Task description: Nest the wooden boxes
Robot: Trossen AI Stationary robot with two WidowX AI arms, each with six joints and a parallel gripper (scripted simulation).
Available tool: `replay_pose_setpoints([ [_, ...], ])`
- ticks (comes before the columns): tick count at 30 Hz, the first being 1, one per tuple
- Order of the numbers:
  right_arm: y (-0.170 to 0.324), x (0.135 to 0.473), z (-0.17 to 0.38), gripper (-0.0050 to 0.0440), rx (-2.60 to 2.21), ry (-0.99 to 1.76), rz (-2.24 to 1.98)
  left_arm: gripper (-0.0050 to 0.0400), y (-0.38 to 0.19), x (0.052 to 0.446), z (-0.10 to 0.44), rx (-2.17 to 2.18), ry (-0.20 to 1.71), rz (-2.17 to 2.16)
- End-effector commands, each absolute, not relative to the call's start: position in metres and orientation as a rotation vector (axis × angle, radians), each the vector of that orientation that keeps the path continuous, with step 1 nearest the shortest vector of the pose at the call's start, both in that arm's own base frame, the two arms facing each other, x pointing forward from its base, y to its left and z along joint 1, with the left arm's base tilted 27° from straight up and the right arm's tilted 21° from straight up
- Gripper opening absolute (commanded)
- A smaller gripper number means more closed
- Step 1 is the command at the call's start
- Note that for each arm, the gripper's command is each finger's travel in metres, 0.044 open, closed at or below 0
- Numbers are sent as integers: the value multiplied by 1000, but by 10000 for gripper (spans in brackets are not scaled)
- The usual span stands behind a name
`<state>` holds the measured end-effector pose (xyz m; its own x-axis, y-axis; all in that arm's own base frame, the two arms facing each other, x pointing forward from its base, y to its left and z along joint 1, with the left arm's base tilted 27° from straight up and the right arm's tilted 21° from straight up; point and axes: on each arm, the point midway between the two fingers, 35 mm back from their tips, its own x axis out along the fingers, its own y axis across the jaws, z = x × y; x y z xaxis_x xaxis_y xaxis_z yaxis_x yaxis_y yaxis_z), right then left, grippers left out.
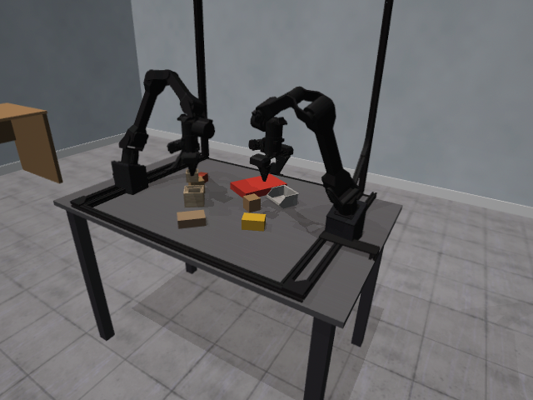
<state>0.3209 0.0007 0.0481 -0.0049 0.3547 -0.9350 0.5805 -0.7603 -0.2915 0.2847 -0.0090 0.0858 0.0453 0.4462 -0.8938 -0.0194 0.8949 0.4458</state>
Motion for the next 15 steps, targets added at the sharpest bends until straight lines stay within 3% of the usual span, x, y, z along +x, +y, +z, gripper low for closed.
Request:
replay_pose_setpoints([
  [1,1,322,50,0,2091,989,-1860,400,-12,306,71,380,1408,390],
  [15,1,322,50,0,2091,989,-1860,400,-29,379,38,443,1039,475],
])
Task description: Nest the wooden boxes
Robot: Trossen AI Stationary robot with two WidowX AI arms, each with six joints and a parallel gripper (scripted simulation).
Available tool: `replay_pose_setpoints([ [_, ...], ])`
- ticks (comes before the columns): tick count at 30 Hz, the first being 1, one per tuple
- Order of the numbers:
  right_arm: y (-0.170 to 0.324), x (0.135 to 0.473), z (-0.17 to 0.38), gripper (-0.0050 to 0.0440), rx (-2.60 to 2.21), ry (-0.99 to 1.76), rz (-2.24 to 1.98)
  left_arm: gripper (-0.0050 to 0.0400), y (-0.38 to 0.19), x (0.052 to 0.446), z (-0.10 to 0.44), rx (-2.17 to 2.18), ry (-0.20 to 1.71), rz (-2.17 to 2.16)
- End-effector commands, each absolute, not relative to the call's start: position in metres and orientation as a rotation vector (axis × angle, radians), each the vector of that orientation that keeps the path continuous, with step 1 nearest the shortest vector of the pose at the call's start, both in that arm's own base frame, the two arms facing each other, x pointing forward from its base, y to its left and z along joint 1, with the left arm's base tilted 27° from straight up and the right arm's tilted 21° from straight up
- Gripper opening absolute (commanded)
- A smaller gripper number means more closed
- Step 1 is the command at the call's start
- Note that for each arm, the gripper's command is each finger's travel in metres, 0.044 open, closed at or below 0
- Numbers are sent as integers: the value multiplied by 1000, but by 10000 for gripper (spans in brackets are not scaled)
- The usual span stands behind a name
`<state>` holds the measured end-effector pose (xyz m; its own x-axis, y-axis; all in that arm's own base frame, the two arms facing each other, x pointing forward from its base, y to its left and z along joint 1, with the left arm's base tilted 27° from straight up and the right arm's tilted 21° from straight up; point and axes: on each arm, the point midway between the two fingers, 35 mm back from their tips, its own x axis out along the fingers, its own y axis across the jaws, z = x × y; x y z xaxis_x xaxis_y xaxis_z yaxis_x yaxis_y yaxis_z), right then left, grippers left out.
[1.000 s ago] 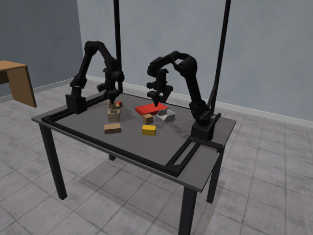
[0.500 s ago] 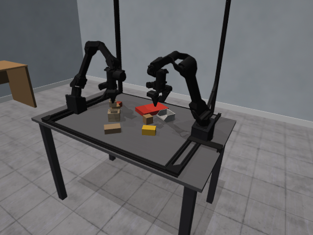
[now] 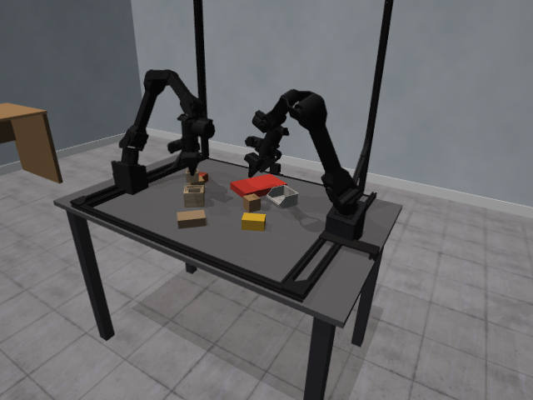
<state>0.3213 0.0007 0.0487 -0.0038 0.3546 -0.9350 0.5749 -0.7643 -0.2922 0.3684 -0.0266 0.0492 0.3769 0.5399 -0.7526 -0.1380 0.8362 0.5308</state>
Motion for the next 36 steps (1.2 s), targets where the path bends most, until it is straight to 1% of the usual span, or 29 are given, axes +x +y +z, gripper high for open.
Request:
replay_pose_setpoints([
  [1,1,322,50,0,2091,989,-1860,400,-30,383,37,446,1014,482],
  [7,1,322,50,0,2091,989,-1860,400,-37,405,31,454,859,529],
  [9,1,322,50,0,2091,989,-1860,400,-37,405,31,454,859,529],
  [12,1,322,50,0,2091,989,-1860,400,-42,415,29,445,763,560],
  [18,1,322,50,0,2091,989,-1860,400,-48,425,26,436,620,623],
  [24,1,322,50,0,2091,989,-1860,400,-53,427,26,405,488,688],
  [27,1,322,50,0,2091,989,-1860,400,-54,428,27,392,460,701],
  [36,1,322,50,0,2091,989,-1860,400,-57,415,25,316,276,823],
])
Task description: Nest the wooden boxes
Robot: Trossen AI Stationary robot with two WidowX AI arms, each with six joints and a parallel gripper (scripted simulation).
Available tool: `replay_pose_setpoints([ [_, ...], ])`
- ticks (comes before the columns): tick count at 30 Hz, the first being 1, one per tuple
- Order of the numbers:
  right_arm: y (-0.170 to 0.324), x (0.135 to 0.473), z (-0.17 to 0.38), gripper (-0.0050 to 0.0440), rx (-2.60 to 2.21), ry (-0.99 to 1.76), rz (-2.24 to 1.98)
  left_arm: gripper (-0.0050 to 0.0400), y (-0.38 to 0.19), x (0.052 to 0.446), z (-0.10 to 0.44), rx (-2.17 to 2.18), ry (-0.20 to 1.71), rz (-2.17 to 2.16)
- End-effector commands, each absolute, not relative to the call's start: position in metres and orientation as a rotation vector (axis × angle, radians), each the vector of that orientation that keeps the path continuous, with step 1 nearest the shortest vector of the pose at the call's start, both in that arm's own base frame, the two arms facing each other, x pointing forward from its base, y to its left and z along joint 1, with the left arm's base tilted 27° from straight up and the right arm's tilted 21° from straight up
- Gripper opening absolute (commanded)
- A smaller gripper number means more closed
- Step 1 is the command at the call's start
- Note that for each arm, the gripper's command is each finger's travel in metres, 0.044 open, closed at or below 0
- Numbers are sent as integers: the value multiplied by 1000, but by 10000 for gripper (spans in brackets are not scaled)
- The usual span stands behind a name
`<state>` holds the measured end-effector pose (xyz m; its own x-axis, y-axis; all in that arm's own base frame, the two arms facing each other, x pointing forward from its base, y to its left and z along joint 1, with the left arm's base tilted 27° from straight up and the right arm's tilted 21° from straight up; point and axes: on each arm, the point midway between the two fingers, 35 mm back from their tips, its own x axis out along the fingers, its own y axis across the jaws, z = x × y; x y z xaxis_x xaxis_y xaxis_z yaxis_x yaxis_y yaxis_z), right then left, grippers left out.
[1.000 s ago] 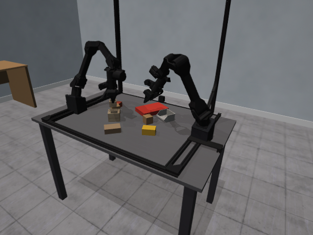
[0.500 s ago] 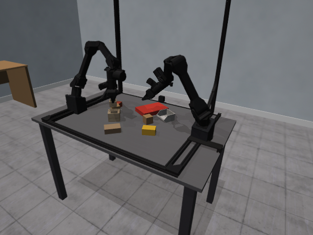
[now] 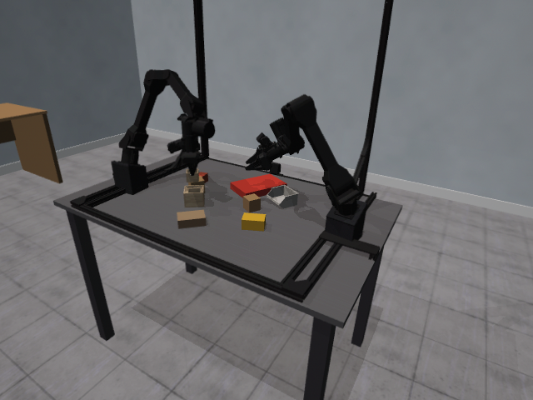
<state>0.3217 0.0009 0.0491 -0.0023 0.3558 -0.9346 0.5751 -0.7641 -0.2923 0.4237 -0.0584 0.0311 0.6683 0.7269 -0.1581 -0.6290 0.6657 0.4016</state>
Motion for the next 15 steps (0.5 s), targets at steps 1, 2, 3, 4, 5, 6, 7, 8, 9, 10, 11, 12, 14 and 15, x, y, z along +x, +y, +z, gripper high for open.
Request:
replay_pose_setpoints([
  [1,1,322,50,0,2091,989,-1860,400,-57,413,24,308,260,836],
  [2,1,322,50,0,2091,989,-1860,400,-57,411,24,296,244,848],
  [3,1,322,50,0,2091,989,-1860,400,-57,409,25,280,225,859],
  [4,1,322,50,0,2091,989,-1860,400,-57,408,25,273,216,867],
  [5,1,322,50,0,2091,989,-1860,400,-57,407,25,271,213,869],
  [6,1,322,50,0,2091,989,-1860,400,-57,407,25,271,213,869],
  [7,1,322,50,0,2091,989,-1860,400,-57,407,25,271,213,869],
  [8,1,322,50,0,2091,989,-1860,400,-57,407,25,271,213,869],
  [9,2,322,49,0,2091,989,-1860,400,-57,407,25,271,213,869],
  [10,2,322,48,0,2091,989,-1860,400,-57,407,25,271,213,869],
  [11,2,322,47,0,2091,989,-1860,400,-57,407,25,271,213,869],
  [12,3,322,46,0,2091,989,-1860,400,-57,407,25,271,213,869],
  [14,4,322,44,0,2091,989,-1860,400,-57,407,25,271,213,869],
  [15,4,322,42,0,2091,989,-1860,400,-57,407,25,271,213,869],
])
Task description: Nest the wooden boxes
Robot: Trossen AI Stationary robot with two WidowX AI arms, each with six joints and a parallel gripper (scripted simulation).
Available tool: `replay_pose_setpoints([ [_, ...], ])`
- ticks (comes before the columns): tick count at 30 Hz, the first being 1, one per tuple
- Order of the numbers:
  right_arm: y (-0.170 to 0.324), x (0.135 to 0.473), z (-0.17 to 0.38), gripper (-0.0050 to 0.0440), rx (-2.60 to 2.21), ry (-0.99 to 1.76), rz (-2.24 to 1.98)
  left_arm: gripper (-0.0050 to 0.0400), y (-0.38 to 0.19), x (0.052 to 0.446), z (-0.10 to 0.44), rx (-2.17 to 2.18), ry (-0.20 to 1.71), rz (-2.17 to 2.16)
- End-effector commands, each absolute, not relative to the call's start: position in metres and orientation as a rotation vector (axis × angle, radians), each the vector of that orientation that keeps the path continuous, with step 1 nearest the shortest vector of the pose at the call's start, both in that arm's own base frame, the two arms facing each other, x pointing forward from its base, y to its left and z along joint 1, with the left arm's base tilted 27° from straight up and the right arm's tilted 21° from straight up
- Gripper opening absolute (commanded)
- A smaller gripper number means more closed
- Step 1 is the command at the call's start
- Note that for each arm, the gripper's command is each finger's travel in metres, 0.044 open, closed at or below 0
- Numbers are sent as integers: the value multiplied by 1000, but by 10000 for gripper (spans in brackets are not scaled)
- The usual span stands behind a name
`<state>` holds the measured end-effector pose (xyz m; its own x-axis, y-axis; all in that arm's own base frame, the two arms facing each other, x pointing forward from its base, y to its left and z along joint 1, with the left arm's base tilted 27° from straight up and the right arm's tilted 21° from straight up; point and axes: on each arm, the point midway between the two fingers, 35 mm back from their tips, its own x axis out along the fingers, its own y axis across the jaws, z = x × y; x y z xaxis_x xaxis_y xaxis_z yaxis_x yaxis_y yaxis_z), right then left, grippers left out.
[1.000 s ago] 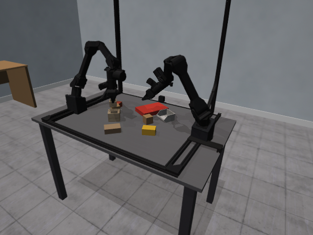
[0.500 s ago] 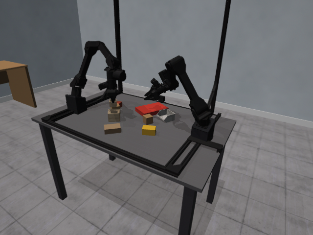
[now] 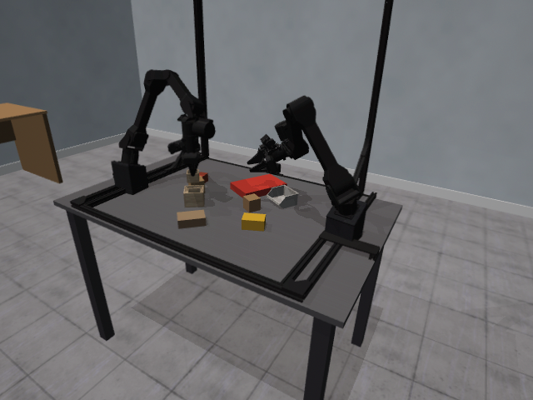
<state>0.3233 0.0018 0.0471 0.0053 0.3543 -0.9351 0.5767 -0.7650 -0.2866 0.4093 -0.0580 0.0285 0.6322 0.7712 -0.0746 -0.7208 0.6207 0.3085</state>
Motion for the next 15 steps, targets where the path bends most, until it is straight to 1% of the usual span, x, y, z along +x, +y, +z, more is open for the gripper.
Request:
replay_pose_setpoints([
  [1,5,322,40,0,2091,989,-1860,400,-57,407,25,271,213,869],
  [15,12,322,23,0,2090,989,-1860,400,-57,407,25,271,213,869],
])
